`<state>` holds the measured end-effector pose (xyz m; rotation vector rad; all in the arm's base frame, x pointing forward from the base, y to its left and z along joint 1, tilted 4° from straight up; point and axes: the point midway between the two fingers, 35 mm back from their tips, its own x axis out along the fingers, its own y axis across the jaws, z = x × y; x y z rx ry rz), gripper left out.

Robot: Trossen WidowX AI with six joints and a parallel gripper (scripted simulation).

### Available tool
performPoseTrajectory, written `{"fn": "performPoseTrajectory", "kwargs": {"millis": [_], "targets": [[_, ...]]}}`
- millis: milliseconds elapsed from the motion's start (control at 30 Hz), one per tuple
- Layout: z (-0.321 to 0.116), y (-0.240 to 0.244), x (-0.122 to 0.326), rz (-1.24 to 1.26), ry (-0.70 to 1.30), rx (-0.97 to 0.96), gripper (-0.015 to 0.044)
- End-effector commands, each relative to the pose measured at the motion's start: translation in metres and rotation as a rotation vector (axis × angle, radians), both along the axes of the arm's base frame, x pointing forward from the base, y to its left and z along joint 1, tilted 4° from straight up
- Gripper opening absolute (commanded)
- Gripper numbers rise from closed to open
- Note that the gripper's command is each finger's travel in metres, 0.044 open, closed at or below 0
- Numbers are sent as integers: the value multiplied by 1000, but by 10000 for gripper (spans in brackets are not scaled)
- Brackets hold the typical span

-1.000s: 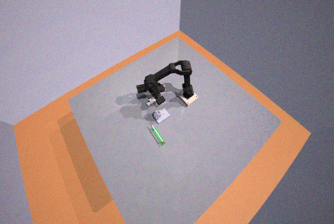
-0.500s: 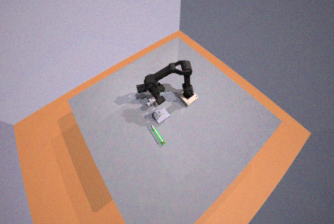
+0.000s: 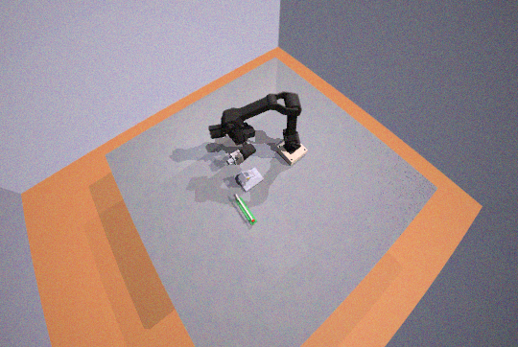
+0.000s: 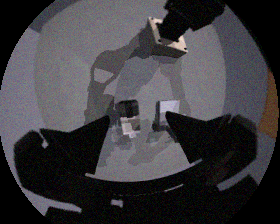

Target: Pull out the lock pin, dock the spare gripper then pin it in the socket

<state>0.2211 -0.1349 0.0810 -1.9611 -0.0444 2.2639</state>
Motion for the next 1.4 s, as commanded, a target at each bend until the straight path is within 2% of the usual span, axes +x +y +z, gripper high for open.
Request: {"fn": "performPoseTrajectory", "kwargs": {"millis": [0,67,133,433,667,733,1067,1367], "targets": [[14,-1,1,3,-10,-7,440],[7,-1,1,15,-11,-2,440],[7,-1,2,133,-52,11,440],[11,-5,9,965,-309,9,440],[17,-8,14,1633,-439,-95,440],[19,-9,15,1755,-459,-137,440],[26,-12,19,2314,-456,-300,440],[32,-15,21,2815,-346,-465,440]]}}
